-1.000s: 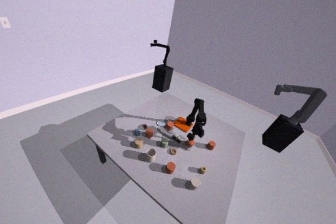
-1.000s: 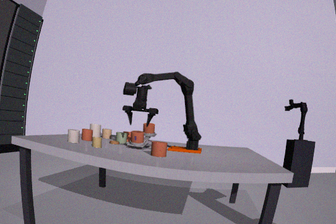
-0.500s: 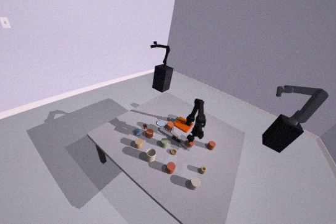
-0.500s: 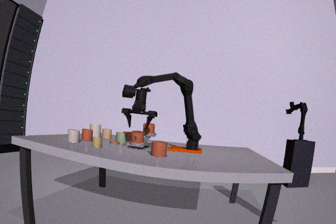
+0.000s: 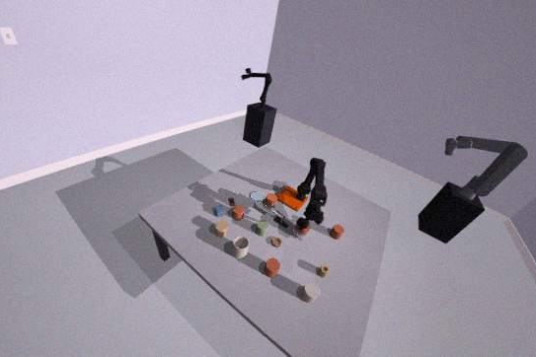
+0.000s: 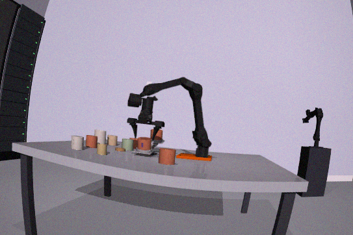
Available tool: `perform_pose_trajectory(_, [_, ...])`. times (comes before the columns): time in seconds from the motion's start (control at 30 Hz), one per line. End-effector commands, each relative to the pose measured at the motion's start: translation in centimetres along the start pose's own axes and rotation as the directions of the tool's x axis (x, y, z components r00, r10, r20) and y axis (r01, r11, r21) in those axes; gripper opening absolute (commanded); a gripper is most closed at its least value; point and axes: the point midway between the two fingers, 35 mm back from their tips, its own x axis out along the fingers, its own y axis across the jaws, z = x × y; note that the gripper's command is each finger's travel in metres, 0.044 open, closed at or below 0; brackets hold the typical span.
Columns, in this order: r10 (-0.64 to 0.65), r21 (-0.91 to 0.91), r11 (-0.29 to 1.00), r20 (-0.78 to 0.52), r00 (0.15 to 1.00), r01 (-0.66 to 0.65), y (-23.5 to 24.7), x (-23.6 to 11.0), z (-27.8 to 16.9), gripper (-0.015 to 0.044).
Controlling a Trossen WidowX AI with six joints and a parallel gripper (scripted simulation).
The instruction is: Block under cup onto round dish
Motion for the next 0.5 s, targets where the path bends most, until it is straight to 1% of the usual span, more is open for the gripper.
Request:
perform_pose_trajectory(0.0, [0.012,-0.005,1.0,-0.001,1.0,-0.012,0.2,1.0,0.0,0.044])
perform_pose_trajectory(0.47, [0.012,-0.005,1.0,-0.001,1.0,-0.012,0.3,3.3,-0.1,0.044])
